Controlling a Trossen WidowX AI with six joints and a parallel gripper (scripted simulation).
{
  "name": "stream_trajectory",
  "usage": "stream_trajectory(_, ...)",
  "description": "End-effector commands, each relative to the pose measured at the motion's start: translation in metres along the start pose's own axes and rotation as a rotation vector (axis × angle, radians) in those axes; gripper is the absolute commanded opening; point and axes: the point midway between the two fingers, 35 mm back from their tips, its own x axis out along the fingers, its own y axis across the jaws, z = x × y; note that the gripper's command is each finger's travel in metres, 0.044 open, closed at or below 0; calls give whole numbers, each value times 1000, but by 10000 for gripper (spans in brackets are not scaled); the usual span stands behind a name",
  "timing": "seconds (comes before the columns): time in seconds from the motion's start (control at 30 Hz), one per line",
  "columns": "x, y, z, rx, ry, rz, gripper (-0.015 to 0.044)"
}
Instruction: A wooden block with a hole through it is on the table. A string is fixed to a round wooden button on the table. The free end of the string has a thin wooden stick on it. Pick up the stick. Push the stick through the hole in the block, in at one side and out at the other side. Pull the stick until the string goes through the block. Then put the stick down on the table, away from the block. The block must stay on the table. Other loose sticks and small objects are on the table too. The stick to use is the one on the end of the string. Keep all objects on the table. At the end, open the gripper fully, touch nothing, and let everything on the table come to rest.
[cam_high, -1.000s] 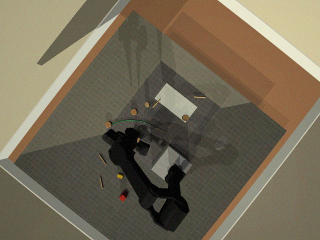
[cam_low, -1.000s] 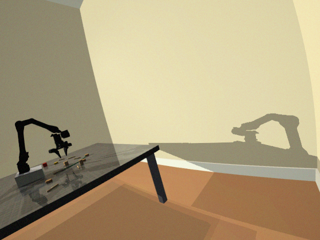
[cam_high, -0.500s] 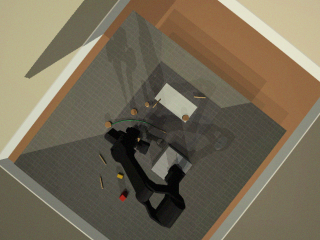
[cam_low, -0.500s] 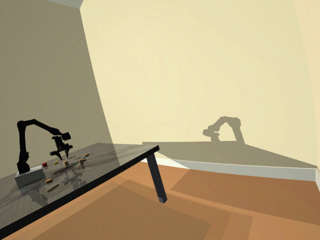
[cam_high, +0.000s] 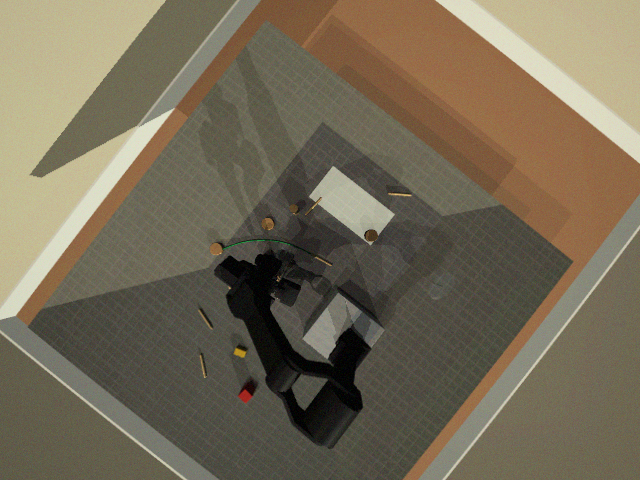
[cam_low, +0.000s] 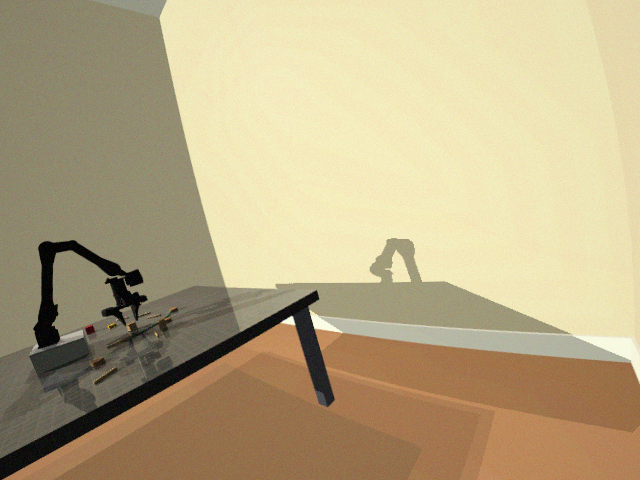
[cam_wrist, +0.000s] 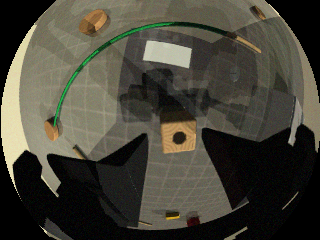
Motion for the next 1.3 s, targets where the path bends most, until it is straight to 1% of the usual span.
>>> stream_trajectory(0.0, 8, -3, 0, 2, -1, -6, 244)
stream_trajectory(0.3, 12, -3, 0, 2, -1, -6, 244)
stream_trajectory(0.5, 10, -2, 0, 1, 1, -4, 86)
stream_trajectory(0.7, 10, -2, 0, 1, 1, -4, 46)
stream_trajectory(0.77, 10, -2, 0, 1, 1, -4, 0)
stream_trajectory(1.27, 3, -2, 0, 1, 1, -4, 0)
